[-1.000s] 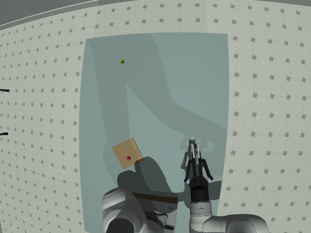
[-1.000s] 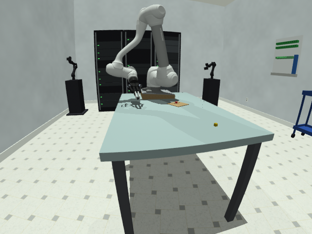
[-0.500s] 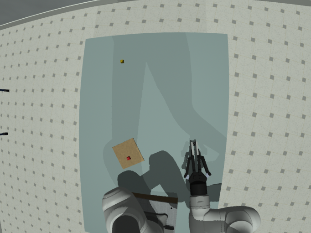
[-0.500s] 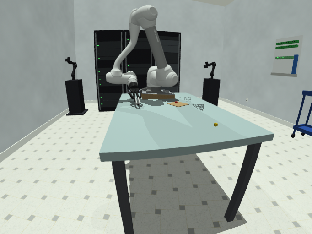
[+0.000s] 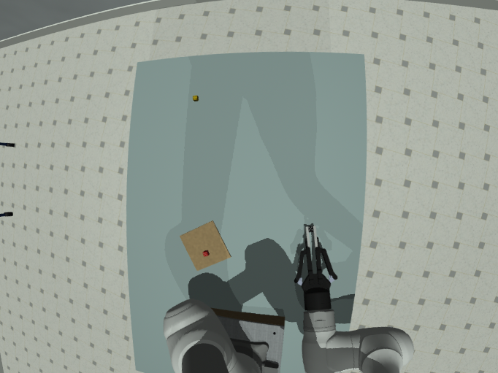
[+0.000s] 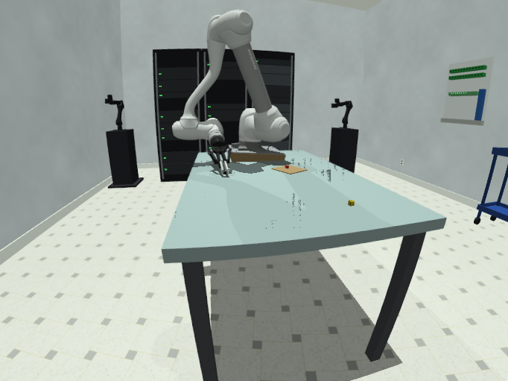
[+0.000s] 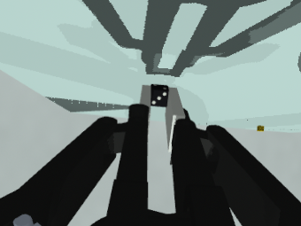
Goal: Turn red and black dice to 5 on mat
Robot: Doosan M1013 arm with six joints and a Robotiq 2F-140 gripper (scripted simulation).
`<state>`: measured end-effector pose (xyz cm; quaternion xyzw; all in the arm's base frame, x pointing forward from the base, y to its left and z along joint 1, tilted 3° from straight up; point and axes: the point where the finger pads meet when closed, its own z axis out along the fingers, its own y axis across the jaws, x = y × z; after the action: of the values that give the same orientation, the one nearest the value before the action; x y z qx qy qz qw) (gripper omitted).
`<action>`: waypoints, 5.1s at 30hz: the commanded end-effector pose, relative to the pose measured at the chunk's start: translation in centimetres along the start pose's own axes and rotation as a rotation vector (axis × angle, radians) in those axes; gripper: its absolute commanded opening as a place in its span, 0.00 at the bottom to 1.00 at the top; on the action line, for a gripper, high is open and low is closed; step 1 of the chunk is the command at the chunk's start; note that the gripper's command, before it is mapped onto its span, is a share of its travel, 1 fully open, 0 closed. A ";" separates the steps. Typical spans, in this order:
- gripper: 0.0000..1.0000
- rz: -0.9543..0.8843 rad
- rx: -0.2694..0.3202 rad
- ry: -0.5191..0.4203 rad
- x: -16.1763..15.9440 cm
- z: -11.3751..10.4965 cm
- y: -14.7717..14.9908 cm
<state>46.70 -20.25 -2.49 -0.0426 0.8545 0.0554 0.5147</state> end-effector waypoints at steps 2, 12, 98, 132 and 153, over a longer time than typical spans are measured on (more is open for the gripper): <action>0.16 0.000 0.000 0.000 0.0 0.0 0.0; 0.16 0.000 0.000 0.000 0.0 0.0 0.0; 0.18 0.000 0.000 0.000 1.0 0.5 0.0; 0.27 0.000 0.000 0.000 1.0 0.5 0.0; 0.27 0.000 0.000 0.000 1.0 0.5 0.0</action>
<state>46.69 -20.19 -3.66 -0.0426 0.8546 0.0554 0.5146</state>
